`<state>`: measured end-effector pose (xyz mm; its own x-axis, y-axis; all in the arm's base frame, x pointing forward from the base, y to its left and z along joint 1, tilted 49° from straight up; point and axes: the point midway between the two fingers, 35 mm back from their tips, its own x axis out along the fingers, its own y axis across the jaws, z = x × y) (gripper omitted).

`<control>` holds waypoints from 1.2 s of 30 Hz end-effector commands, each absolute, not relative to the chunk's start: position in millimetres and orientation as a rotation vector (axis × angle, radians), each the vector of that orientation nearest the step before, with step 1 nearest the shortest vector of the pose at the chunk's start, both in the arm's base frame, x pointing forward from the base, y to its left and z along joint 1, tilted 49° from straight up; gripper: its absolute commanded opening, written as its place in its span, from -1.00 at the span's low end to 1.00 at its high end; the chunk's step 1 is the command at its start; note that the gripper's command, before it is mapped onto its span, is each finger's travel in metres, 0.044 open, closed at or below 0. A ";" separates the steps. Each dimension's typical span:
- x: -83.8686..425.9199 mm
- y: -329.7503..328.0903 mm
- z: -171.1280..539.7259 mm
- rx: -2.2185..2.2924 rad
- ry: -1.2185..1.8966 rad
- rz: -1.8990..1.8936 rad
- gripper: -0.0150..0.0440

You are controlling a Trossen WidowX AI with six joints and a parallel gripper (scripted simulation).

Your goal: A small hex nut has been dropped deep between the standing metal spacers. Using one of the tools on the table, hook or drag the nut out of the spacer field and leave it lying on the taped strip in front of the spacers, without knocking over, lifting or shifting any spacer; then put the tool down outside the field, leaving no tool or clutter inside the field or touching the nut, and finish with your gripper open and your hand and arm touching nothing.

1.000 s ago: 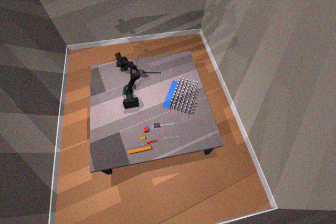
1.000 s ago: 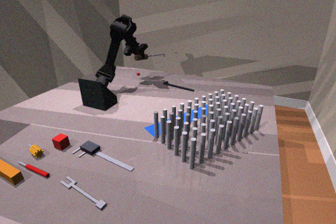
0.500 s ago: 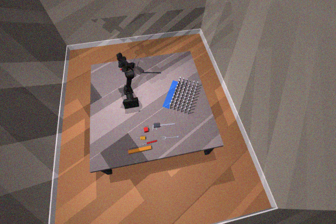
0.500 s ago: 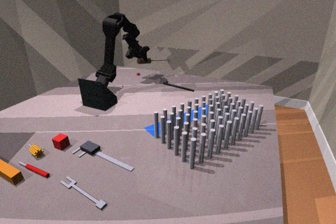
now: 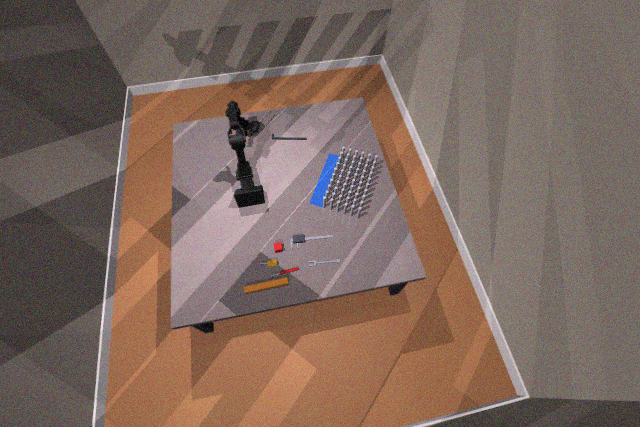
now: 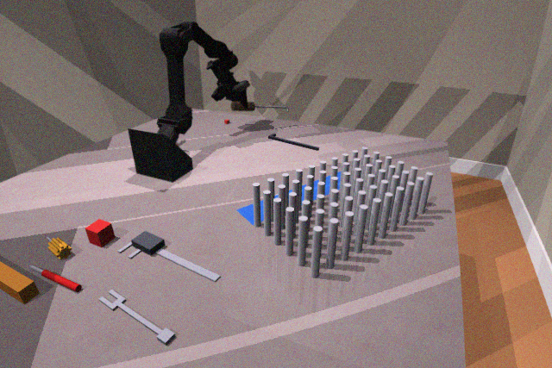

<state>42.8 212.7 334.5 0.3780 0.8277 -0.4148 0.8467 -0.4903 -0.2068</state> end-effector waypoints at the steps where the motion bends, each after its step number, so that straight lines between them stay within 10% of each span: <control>1: 51.1 215.5 330.1 2.598 1.513 -0.788 -0.49; 36: 145.5 212.5 286.1 2.805 1.014 -1.282 -0.49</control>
